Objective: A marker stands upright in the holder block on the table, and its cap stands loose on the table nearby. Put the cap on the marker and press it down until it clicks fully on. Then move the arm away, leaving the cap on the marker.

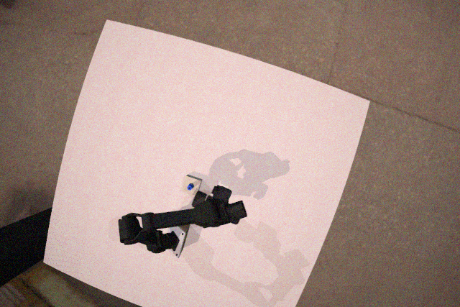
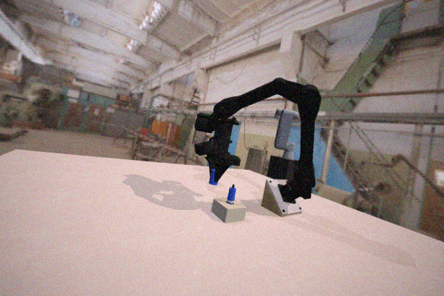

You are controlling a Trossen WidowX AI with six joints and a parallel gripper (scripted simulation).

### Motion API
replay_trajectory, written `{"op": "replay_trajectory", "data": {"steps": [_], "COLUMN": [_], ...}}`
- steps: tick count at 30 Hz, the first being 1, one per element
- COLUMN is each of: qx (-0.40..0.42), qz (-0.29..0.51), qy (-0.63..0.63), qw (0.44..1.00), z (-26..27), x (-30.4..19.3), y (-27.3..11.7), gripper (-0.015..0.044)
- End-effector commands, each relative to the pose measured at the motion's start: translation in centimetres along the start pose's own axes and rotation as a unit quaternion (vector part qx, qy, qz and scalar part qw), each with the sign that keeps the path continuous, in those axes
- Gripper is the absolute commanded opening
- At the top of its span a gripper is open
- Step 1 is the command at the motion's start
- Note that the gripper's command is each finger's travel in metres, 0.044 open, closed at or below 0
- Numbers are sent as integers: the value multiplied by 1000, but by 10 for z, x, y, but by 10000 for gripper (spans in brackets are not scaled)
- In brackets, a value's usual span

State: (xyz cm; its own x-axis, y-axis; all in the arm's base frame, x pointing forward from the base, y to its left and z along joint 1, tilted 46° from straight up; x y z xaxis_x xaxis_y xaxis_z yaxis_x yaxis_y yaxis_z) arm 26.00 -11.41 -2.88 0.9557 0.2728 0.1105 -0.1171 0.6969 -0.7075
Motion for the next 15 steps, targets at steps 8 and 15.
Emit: {"op": "replay_trajectory", "data": {"steps": [8,15], "qx": [-3,-3], "qz": [1,1], "qy": [-3,-3], "qw": [1000,1000], "z": [14,38], "x": [8,18], "y": [-19,-30], "gripper": [0,0]}}
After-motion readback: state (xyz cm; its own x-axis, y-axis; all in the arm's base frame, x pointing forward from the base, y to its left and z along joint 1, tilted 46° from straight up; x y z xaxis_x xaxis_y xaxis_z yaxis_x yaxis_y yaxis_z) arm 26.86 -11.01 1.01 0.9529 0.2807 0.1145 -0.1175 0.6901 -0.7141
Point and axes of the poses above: the point midway between the two fingers, 35 mm back from their tips, its own y axis out along the fingers, its own z axis across the jaws, x = y × z, the point moved 5 cm from there along -y, back along the fingers, and after that the axes turned 14 degrees about -y, right-handed, at the moved point
